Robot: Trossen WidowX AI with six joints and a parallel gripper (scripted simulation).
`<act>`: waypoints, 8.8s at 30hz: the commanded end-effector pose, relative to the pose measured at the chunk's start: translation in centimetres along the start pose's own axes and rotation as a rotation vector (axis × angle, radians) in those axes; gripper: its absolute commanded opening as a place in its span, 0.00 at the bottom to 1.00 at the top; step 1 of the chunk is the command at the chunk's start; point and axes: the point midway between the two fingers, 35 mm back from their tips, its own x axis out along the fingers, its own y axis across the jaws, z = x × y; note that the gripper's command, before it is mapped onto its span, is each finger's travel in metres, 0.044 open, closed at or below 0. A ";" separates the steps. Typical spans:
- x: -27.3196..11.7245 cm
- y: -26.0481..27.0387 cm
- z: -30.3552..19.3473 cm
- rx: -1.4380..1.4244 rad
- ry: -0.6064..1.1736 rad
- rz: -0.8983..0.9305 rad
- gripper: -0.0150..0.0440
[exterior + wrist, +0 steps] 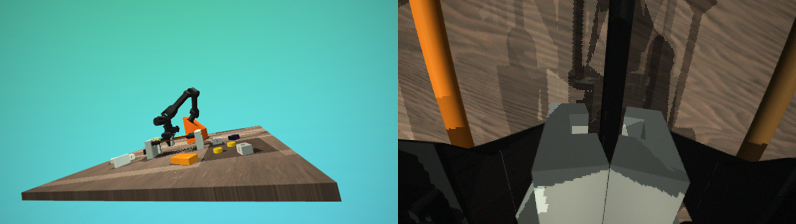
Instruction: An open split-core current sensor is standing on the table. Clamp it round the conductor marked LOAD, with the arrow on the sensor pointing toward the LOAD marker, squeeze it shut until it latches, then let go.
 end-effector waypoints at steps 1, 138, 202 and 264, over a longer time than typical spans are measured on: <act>-0.1 0.0 0.0 -0.001 0.000 -0.002 0.25; -1.1 0.5 0.0 0.017 -0.011 -0.064 0.25; -7.6 0.0 -0.7 0.015 0.005 -0.035 1.00; -12.4 0.4 -0.4 0.011 0.000 -0.012 1.00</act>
